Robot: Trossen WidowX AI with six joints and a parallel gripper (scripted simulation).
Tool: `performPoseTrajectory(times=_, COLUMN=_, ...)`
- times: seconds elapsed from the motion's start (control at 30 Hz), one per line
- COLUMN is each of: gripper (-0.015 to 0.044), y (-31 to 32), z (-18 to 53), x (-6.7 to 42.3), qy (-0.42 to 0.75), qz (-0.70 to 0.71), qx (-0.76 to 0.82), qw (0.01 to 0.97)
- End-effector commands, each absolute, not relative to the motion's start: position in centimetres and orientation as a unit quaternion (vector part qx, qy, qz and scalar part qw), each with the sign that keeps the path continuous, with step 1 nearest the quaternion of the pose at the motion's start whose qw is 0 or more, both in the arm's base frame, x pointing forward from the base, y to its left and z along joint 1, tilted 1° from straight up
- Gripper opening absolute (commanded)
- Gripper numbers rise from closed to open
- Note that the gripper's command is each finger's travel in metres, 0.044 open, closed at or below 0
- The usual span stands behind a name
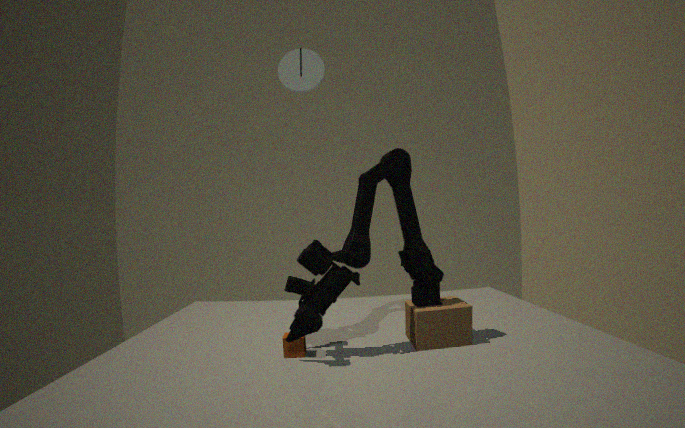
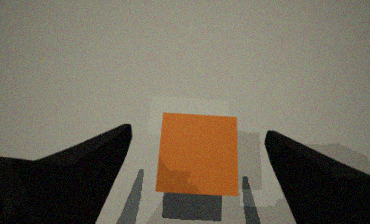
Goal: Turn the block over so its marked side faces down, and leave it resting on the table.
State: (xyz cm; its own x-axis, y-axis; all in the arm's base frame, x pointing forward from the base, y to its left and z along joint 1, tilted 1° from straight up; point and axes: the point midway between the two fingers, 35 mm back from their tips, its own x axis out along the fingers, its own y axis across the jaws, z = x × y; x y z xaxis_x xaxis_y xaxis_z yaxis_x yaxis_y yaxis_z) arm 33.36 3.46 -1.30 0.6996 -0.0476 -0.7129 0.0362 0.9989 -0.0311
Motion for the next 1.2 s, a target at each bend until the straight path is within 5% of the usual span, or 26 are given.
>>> performPoseTrajectory(times=0.0, gripper=0.0440, y=3.3, z=3.7, x=30.6, qy=0.467, qz=-0.022, qx=0.011, qw=0.884)
performPoseTrajectory(times=0.57, gripper=0.0440, y=3.3, z=3.8, x=30.7, qy=0.469, qz=-0.022, qx=0.010, qw=0.883)
performPoseTrajectory(times=1.17, gripper=0.0440, y=3.3, z=6.5, x=34.3, qy=0.690, qz=-0.018, qx=0.015, qw=0.723)
